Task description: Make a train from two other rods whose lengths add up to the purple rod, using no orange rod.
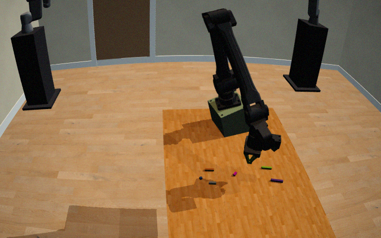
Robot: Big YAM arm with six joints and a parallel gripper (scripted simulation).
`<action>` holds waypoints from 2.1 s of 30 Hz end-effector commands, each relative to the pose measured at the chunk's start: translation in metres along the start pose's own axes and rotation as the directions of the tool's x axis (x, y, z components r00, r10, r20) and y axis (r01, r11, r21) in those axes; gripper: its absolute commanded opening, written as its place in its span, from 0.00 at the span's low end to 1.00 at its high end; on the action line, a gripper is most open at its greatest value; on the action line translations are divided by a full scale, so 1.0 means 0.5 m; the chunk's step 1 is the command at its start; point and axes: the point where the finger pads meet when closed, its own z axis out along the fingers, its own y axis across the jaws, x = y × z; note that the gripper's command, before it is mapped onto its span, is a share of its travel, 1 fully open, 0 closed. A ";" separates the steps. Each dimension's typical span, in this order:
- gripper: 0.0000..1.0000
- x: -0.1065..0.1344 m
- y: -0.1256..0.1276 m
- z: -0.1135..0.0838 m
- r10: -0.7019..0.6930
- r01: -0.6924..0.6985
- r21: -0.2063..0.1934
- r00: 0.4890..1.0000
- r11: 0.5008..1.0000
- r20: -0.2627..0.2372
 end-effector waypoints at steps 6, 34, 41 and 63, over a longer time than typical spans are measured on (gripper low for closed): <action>0.04 0.004 0.001 0.072 -0.010 0.010 -0.004 1.000 1.000 0.003; 0.04 -0.005 -0.007 0.146 -0.018 0.018 0.016 1.000 1.000 0.011; 0.04 -0.005 -0.007 0.146 -0.018 0.018 0.016 1.000 1.000 0.011; 0.04 -0.005 -0.007 0.146 -0.018 0.018 0.016 1.000 1.000 0.011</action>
